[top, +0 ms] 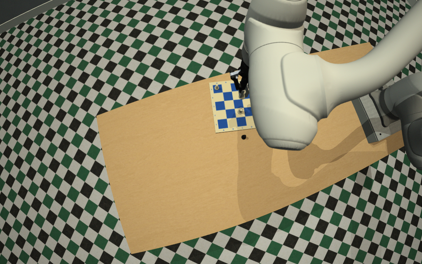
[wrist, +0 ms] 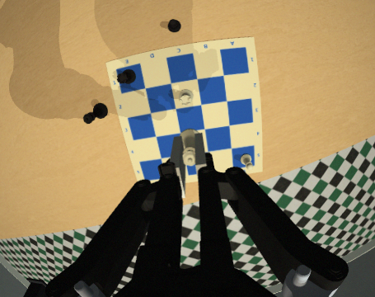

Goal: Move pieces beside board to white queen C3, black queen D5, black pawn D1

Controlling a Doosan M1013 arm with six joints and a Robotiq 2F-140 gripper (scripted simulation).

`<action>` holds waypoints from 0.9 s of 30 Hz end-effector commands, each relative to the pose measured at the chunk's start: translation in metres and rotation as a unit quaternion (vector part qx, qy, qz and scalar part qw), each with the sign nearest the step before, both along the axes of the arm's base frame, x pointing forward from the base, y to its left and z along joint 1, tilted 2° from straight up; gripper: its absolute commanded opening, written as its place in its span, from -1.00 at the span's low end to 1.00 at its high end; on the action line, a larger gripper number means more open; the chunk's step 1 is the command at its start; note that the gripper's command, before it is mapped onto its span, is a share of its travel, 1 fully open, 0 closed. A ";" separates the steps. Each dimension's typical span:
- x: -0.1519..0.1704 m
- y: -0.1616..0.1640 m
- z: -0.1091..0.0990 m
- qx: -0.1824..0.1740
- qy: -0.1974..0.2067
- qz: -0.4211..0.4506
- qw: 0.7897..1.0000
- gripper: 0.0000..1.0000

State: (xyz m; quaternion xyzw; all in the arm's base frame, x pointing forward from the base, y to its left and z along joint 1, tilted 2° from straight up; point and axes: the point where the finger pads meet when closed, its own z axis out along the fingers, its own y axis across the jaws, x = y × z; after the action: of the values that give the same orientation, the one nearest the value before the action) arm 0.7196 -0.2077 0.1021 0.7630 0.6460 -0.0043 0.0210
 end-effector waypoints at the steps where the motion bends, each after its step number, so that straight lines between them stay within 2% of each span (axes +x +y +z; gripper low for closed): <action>1: 0.000 0.000 -0.006 0.000 0.000 0.000 1.000 -1.00; 15: 0.002 -0.003 -0.068 0.000 0.000 0.000 1.000 -1.00; 27: 0.002 -0.003 -0.079 0.000 0.000 0.000 1.000 -1.00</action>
State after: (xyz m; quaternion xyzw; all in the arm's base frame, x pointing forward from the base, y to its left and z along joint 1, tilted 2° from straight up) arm 0.7217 -0.2112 0.0234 0.7630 0.6460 -0.0043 0.0211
